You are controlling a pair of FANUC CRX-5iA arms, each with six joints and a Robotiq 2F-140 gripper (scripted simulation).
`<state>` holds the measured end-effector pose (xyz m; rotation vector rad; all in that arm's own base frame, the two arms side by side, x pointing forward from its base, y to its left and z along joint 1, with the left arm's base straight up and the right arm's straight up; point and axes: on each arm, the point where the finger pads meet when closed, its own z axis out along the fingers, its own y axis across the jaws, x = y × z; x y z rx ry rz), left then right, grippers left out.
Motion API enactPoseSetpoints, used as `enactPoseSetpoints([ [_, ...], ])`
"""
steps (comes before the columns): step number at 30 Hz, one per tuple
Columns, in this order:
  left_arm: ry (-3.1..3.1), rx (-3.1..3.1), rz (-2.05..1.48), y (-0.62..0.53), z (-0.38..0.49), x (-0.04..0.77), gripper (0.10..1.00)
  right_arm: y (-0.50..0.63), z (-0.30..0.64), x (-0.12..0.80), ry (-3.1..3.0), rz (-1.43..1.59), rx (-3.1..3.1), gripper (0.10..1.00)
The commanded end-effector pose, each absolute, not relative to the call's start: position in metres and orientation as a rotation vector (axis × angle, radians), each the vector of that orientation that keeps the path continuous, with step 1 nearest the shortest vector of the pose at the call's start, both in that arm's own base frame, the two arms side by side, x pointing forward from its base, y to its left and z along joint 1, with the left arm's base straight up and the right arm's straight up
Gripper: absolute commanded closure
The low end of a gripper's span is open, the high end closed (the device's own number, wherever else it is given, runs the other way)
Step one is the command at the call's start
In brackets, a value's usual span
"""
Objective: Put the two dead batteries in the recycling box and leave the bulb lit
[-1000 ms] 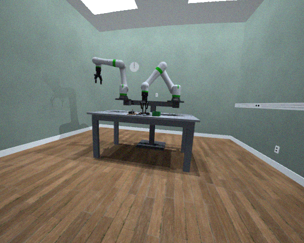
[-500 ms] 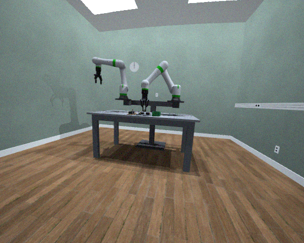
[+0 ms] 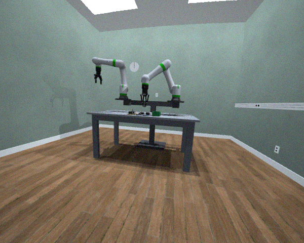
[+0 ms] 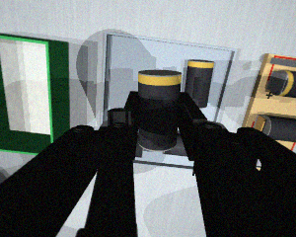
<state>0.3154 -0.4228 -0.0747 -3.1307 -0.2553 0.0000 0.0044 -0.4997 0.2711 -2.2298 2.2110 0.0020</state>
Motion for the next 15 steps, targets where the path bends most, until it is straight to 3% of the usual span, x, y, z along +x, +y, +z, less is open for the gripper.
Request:
enactPoseSetpoints([
  [1,-0.27,-3.131,-0.001,-0.4236,-0.0735,0.3158,0.854,-0.5,0.272,0.0043,2.212,0.0,-2.231,0.098],
  [15,-0.708,-3.062,-0.001,-0.4236,-0.0735,0.3158,0.854,-0.5,0.272,0.0043,2.212,0.0,-2.231,0.098],
])
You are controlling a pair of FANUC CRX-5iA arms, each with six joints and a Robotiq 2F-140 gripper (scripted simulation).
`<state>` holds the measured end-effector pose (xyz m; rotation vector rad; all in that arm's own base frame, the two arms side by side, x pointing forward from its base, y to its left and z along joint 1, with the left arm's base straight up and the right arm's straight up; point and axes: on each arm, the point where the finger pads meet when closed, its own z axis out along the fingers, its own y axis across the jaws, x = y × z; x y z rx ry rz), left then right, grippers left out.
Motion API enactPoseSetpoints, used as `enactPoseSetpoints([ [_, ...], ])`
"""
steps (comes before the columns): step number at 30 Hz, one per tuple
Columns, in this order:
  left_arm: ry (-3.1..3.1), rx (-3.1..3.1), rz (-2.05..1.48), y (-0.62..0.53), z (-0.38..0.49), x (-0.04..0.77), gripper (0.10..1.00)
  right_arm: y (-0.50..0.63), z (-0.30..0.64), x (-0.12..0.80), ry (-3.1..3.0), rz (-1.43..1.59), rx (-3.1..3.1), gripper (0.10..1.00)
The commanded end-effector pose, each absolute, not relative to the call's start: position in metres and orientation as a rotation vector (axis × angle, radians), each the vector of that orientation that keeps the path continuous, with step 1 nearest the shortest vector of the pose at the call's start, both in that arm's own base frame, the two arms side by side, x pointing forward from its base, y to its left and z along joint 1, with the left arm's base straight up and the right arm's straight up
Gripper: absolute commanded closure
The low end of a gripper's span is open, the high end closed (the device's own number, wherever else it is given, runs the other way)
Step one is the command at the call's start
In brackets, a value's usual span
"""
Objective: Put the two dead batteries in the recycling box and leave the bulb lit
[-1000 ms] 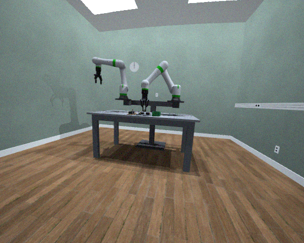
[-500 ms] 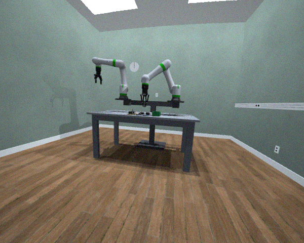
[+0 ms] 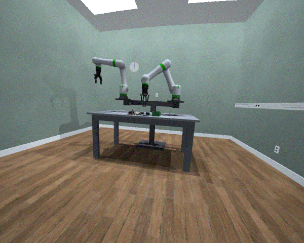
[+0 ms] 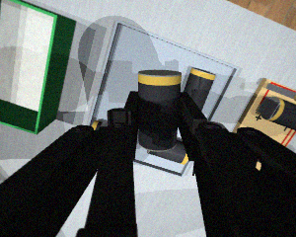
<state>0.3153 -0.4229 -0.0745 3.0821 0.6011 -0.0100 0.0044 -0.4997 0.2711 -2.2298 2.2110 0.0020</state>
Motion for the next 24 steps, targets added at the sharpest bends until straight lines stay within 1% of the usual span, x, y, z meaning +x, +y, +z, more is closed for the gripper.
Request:
enactPoseSetpoints([
  [1,0.771,3.044,0.001,-0.4236,-0.0735,0.3158,0.854,-0.5,0.272,0.0043,2.212,0.0,-2.231,0.098],
  [14,1.693,2.644,-0.001,-0.4236,-0.0735,0.3158,0.854,-0.5,0.272,0.0043,2.212,0.0,-2.231,0.098],
  [16,1.693,2.644,-0.001,-0.4236,-0.0735,0.3158,0.854,-0.5,0.272,0.0043,2.212,0.0,-2.231,0.098],
  [24,2.109,2.327,0.0,-0.4236,-0.0735,0.3158,0.854,-0.5,0.272,0.0043,2.212,0.0,-2.231,0.098],
])
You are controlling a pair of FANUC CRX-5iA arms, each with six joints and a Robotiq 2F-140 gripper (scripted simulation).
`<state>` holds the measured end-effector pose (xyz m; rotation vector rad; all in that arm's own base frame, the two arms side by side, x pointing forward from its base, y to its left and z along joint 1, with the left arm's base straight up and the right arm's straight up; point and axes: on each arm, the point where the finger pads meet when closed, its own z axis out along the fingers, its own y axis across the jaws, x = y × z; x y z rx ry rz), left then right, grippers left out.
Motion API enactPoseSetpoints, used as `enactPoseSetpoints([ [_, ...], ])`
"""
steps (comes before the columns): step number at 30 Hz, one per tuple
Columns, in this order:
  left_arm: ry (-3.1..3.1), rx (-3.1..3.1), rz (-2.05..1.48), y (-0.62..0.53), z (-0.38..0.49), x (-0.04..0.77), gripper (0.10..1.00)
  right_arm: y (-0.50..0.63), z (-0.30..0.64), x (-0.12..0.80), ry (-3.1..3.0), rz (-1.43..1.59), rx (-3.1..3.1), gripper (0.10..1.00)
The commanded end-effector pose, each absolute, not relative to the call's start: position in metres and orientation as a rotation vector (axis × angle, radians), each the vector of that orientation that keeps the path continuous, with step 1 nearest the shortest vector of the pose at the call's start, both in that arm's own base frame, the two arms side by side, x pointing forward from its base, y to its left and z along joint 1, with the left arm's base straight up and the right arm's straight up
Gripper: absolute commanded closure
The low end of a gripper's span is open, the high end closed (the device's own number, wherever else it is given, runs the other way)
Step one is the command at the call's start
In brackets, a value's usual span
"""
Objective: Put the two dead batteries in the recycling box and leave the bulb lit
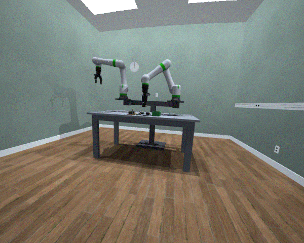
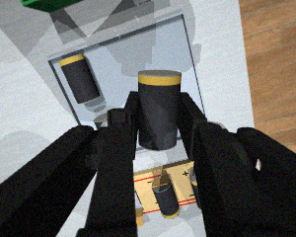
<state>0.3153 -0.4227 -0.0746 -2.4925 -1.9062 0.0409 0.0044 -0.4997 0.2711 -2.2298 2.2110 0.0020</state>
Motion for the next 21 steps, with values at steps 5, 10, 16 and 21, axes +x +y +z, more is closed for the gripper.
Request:
enactPoseSetpoints([
  [5,-2.235,-2.21,0.0,-0.4236,-0.0735,0.3158,0.854,-0.5,0.272,0.0043,2.212,0.0,-2.231,0.098],
  [10,-2.269,-2.175,0.0,-0.4236,-0.0735,0.3158,0.854,-0.5,0.272,0.0043,2.212,0.0,-2.231,0.098],
  [16,-2.281,-2.163,0.0,-0.4236,-0.0735,0.3158,0.854,-0.5,0.272,0.0043,2.212,0.0,-2.231,0.098],
  [21,-2.281,-2.163,0.0,-0.4237,-0.0735,0.3158,0.854,-0.5,0.272,0.0043,2.212,0.0,-2.231,0.098],
])
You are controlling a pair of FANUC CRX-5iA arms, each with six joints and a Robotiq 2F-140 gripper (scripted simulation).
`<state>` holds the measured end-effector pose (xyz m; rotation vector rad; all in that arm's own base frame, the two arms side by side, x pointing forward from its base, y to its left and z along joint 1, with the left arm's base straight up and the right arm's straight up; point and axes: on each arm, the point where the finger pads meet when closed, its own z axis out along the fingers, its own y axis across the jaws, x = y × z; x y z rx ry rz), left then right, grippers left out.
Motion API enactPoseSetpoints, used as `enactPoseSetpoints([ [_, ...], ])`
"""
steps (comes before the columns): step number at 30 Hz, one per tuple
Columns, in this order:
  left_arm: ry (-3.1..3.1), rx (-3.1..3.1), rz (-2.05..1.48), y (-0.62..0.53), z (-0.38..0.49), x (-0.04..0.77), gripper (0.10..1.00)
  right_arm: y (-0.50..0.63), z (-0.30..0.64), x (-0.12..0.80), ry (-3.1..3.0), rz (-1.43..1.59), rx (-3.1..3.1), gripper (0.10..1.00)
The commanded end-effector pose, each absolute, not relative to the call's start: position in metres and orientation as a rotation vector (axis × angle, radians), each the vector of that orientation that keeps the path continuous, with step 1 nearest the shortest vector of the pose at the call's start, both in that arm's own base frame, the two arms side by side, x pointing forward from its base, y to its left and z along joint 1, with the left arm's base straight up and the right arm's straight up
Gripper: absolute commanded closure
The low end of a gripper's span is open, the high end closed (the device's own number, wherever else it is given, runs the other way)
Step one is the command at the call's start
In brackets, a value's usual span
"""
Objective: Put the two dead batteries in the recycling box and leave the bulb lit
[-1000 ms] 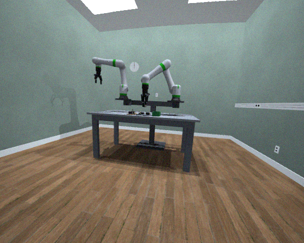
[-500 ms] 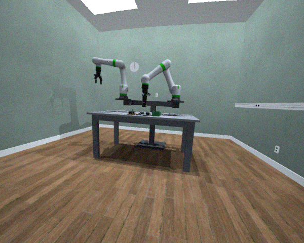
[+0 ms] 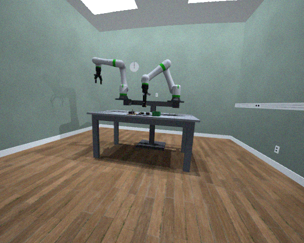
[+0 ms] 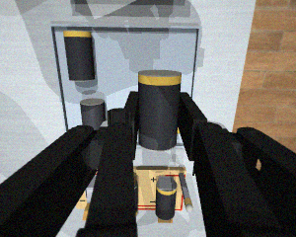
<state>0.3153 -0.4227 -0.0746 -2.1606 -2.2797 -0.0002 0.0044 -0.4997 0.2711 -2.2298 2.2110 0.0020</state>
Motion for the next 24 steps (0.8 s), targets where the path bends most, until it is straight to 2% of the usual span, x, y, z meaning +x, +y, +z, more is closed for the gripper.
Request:
enactPoseSetpoints([
  [1,-2.281,-2.163,0.0,-0.425,-0.074,0.315,0.854,-0.5,0.272,0.004,2.212,0.0,-2.231,0.098],
  [7,-2.281,-2.163,0.0,-0.443,-0.073,0.307,0.854,-0.5,0.272,0.004,2.212,0.0,-2.231,0.098],
  [18,-2.281,-2.163,0.001,-0.583,-0.073,0.241,0.854,-0.5,0.272,0.004,2.212,0.0,-2.231,0.098],
  [24,-2.281,-2.163,0.001,-0.614,-0.073,0.226,0.854,-0.5,0.272,0.004,2.212,0.0,-2.231,0.098],
])
